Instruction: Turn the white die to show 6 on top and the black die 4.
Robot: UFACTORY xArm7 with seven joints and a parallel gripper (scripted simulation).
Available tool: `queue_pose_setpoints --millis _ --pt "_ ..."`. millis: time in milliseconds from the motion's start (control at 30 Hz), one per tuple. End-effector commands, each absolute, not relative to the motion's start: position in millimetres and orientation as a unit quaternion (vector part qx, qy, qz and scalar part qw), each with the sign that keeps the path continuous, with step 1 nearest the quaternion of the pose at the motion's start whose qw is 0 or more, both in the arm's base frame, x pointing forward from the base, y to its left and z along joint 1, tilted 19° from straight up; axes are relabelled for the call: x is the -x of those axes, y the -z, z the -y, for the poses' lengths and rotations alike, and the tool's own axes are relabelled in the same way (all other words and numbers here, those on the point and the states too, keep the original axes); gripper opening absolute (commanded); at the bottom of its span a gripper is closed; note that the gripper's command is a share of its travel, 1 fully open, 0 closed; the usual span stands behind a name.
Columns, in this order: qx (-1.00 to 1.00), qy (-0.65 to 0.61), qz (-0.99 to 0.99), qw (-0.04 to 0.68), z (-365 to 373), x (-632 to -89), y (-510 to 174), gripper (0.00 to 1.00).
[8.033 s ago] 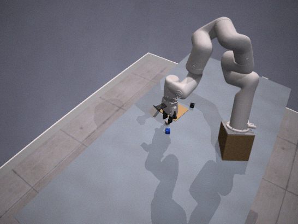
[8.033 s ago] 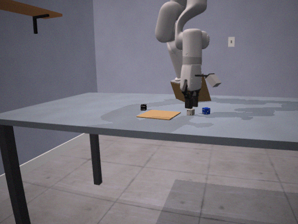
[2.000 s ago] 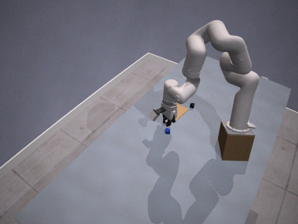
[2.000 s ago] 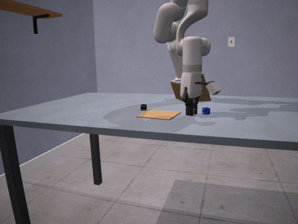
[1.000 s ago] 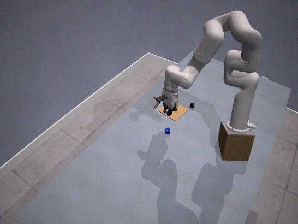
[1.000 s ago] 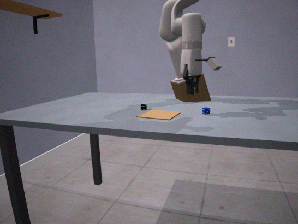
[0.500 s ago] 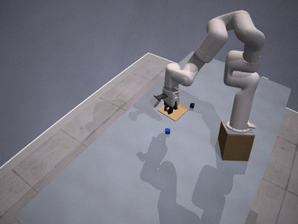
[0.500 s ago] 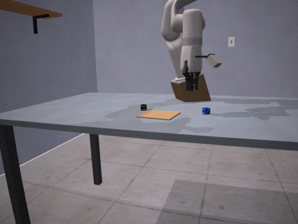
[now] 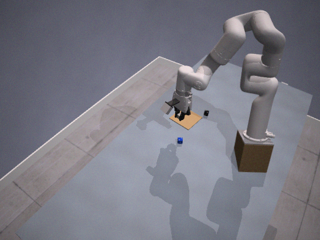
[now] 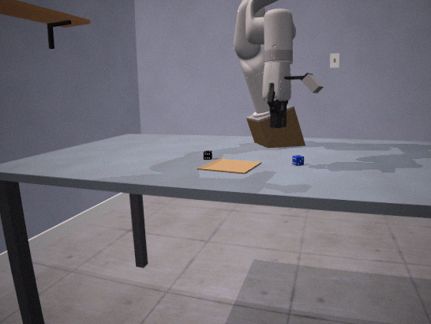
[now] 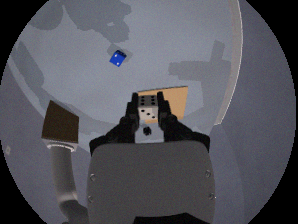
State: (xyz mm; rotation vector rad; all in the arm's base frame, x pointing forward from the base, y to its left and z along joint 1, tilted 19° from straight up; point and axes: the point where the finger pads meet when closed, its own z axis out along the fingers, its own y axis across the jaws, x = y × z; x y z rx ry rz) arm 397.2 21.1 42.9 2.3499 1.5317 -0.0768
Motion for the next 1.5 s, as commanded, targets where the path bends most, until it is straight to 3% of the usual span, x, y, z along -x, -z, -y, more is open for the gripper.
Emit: queue_pose_setpoints --millis 0,700,1467 --pt "-0.797 0.025 -0.580 0.167 -24.9 -402.9 -51.2 0.21" --pt "-0.514 0.036 -0.841 0.168 -44.7 -429.9 -97.2 0.21" --pt "-0.128 0.067 -0.978 0.153 -55.3 -445.5 -121.2 0.21"
